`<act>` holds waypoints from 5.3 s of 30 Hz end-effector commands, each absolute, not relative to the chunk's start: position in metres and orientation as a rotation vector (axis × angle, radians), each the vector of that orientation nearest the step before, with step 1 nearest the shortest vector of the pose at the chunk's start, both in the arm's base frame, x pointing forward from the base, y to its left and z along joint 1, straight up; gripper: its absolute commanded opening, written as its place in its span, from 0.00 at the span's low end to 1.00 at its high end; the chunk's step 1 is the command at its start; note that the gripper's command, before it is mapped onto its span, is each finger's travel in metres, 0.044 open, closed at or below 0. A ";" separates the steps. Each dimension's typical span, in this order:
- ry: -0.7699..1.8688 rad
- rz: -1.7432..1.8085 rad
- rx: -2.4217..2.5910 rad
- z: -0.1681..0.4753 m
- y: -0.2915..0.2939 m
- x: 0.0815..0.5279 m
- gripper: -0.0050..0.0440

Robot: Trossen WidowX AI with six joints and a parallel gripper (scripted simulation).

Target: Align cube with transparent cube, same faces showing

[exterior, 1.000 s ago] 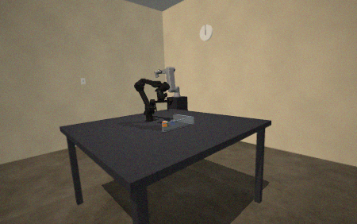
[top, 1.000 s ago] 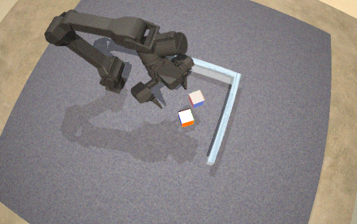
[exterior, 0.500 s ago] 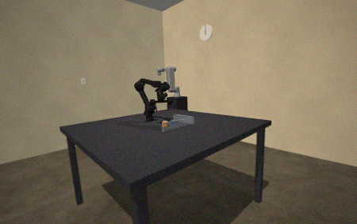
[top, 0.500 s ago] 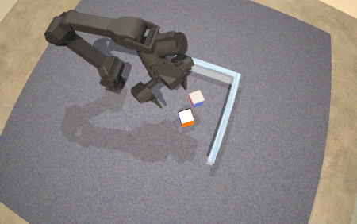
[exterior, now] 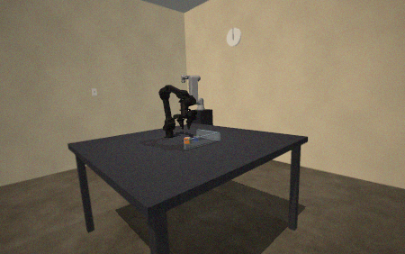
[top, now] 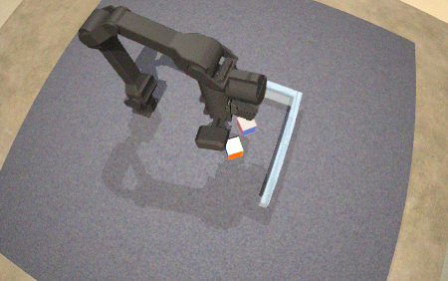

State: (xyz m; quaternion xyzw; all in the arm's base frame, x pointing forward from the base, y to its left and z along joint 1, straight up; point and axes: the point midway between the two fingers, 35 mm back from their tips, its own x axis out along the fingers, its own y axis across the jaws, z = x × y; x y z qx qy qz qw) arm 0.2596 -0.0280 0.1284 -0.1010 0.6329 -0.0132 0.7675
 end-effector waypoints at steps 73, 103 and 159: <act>1.491 0.501 -0.516 0.046 -0.042 0.287 0.58; 1.490 0.501 -0.517 0.171 -0.041 0.286 0.10; 0.836 1.629 -1.664 0.135 0.026 0.301 0.10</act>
